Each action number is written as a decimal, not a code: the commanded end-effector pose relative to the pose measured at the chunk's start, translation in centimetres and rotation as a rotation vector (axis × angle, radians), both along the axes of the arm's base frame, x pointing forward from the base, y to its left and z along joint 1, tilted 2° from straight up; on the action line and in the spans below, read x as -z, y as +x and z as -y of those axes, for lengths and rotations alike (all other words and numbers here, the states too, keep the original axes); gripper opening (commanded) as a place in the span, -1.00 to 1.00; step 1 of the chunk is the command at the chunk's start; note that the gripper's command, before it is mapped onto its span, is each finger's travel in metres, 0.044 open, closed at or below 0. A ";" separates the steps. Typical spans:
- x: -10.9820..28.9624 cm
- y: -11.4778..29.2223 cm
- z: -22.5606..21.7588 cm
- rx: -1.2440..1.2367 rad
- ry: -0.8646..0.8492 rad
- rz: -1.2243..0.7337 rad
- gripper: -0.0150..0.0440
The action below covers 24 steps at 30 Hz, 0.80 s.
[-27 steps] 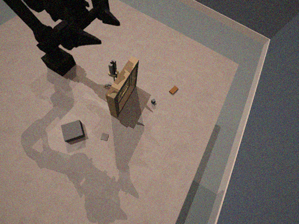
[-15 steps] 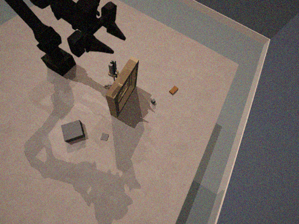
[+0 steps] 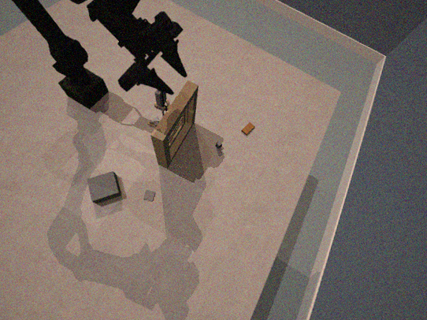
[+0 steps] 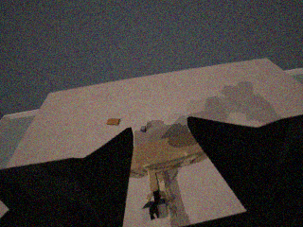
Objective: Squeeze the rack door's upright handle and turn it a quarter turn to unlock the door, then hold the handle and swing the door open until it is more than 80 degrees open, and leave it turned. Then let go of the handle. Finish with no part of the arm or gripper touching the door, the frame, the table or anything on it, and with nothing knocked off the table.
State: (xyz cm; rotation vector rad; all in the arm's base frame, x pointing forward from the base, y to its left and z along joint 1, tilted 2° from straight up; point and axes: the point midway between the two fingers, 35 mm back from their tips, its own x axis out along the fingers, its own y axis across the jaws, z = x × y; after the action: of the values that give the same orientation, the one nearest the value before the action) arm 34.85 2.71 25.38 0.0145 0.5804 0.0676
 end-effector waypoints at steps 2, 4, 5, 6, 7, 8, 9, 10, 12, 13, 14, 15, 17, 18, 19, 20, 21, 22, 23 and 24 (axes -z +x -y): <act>1.4 -0.1 -0.6 -0.007 -0.007 -0.151 0.47; 2.1 -0.3 -0.8 -0.012 -0.013 -0.212 0.47; 2.4 -0.4 -0.9 -0.014 -0.016 -0.242 0.47; 2.6 -0.6 -1.0 -0.016 -0.019 -0.273 0.47; 2.9 -0.7 -1.1 -0.018 -0.022 -0.303 0.47; 3.2 -0.8 -1.2 -0.021 -0.025 -0.333 0.47; 3.4 -1.0 -1.3 -0.023 -0.029 -0.364 0.47; 3.7 -1.2 -1.4 -0.025 -0.032 -0.394 0.47; 4.2 -1.5 -1.6 -0.029 -0.040 -0.454 0.47; 4.4 -1.7 -1.7 -0.031 -0.044 -0.485 0.47; 4.6 -1.9 -1.8 -0.033 -0.048 -0.515 0.47; 4.8 -2.1 -1.8 -0.034 -0.052 -0.545 0.47; 5.1 -2.6 -2.0 -0.038 -0.062 -0.605 0.47; 5.3 -2.8 -2.1 -0.040 -0.066 -0.635 0.47; 5.4 -3.1 -2.1 -0.041 -0.071 -0.666 0.47; 5.5 -3.3 -2.2 -0.043 -0.077 -0.696 0.47; 5.7 -3.6 -2.3 -0.045 -0.082 -0.726 0.47; 5.8 -3.8 -2.3 -0.046 -0.087 -0.756 0.47; 5.9 -4.1 -2.4 -0.048 -0.093 -0.786 0.47; 5.9 -4.4 -2.4 -0.049 -0.099 -0.816 0.47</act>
State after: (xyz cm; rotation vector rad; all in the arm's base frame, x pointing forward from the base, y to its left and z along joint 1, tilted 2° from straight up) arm 31.25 4.95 19.53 -0.0577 1.3096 0.0873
